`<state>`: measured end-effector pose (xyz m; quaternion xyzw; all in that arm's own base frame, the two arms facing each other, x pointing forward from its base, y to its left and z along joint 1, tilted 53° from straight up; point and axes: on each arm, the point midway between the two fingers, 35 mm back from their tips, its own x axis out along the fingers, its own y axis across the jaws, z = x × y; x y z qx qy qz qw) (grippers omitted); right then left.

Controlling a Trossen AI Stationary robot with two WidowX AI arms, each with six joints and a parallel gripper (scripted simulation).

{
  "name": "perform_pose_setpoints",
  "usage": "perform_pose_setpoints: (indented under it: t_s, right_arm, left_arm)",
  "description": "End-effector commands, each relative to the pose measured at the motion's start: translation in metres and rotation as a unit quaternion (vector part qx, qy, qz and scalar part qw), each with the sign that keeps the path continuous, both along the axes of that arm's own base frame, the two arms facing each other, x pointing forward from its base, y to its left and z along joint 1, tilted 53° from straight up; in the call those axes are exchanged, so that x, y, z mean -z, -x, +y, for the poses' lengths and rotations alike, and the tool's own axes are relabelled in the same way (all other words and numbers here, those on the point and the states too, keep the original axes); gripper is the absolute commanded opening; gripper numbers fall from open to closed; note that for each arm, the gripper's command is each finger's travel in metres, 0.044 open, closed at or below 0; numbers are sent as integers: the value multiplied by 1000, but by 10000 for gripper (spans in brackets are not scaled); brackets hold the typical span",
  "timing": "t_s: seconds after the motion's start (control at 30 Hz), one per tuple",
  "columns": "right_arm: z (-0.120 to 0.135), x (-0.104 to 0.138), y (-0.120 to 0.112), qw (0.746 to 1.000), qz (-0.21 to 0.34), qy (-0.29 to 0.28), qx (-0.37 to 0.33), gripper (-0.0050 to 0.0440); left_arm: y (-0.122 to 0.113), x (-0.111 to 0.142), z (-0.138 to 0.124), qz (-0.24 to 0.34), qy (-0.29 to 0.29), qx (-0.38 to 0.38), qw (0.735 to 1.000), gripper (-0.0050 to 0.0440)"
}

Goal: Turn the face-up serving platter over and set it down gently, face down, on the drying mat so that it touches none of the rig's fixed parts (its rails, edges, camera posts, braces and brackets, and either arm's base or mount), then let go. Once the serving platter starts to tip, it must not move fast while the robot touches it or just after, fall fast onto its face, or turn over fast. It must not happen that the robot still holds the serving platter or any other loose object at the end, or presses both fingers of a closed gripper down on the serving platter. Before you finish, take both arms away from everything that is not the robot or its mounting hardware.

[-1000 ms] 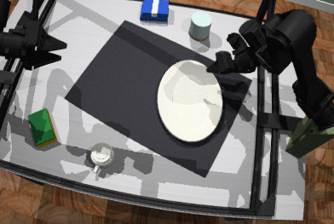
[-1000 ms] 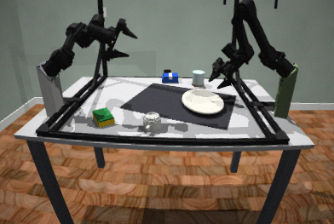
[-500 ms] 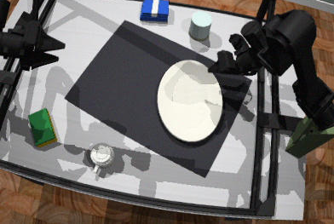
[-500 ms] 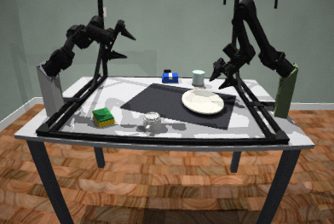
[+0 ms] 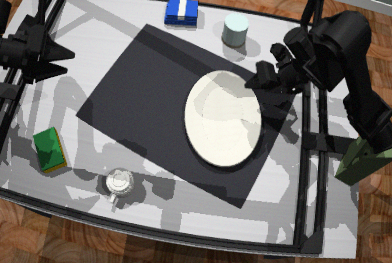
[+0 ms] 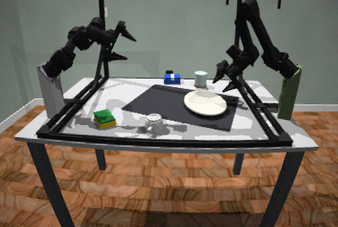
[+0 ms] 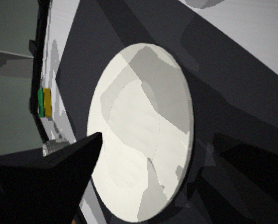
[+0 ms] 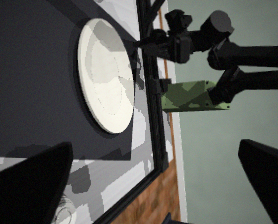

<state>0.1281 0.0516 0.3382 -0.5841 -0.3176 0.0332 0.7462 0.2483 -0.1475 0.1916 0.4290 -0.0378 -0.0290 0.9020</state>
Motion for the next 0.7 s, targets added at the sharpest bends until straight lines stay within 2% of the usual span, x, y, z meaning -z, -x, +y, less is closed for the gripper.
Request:
perform_pose_setpoints:
  t_s: [0.0,0.1,0.2,0.67]
  right_arm:
    - [0,3,0,1000,2,4,0,440]
    - [0,3,0,1000,2,4,0,440]
    - [0,25,-3,999,23,28,18,440]
    - [0,28,-3,999,25,29,20,440]
  left_arm:
    - [0,2,1,0,-8,-1,1000,440]
    - [0,2,1,0,-8,-1,1000,440]
    - [0,2,16,-11,-44,-26,999,440]
    - [1,3,17,-12,-50,-27,998,440]
